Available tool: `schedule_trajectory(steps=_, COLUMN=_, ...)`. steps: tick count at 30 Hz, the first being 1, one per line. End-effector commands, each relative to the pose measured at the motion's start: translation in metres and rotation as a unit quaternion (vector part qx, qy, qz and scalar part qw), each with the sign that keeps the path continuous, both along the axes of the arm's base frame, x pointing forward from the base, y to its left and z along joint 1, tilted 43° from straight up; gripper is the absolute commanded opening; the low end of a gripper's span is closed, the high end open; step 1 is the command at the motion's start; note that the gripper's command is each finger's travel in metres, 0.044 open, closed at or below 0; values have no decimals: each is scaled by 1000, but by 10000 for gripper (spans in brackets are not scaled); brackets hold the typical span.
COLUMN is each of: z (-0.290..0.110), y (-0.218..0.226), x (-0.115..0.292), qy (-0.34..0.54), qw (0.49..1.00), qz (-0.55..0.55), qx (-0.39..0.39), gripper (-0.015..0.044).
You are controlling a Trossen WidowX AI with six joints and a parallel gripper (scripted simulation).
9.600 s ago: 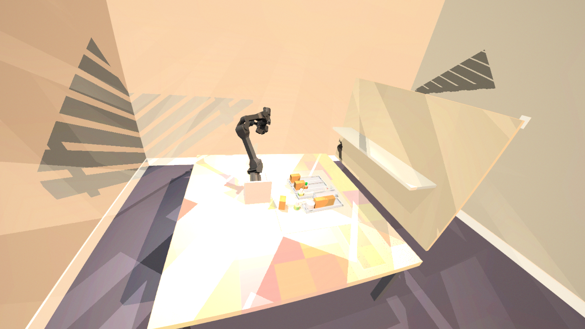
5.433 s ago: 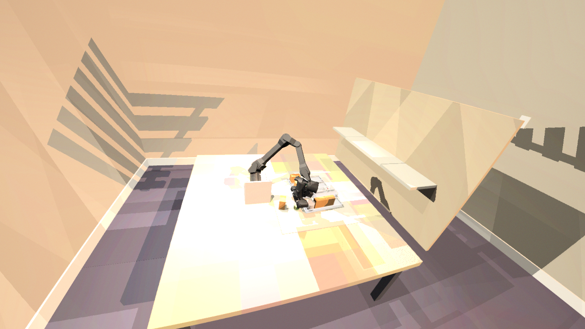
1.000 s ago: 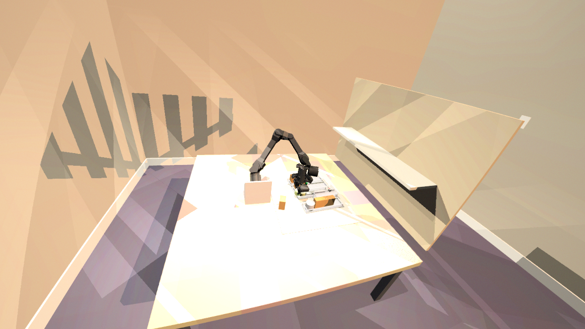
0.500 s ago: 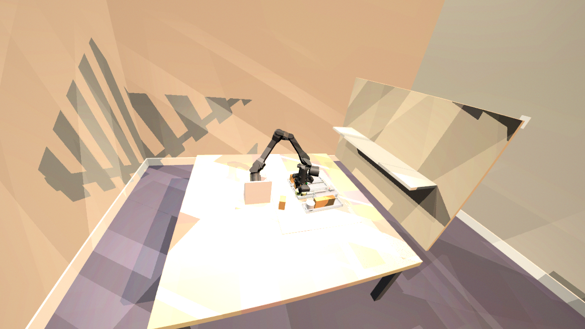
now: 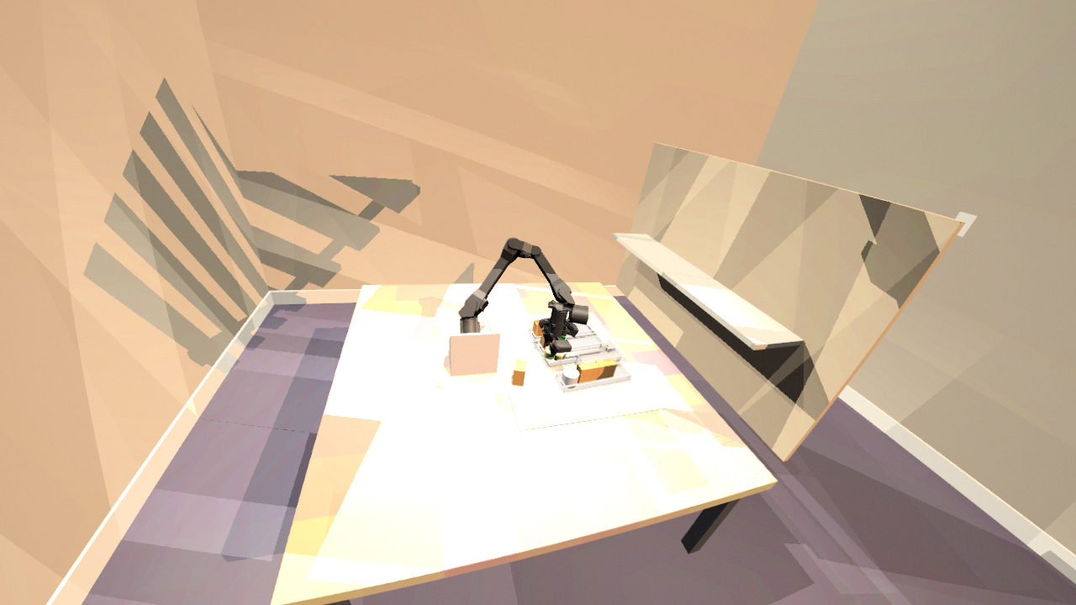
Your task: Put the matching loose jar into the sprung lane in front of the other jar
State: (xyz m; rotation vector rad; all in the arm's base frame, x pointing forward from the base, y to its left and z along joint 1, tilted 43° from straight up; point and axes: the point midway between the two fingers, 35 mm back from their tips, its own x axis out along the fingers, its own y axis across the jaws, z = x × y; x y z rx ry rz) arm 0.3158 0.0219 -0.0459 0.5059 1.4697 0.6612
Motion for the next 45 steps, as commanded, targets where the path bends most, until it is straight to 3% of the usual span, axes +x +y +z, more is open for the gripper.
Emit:
schedule_trajectory(steps=1, z=4, y=-1, x=12, qy=-15, qw=1000, qz=-3, qx=2, gripper=0)
schedule_trajectory(steps=45, z=8, y=-1, x=24, qy=-15, qw=1000, qz=-3, qx=2, gripper=0)
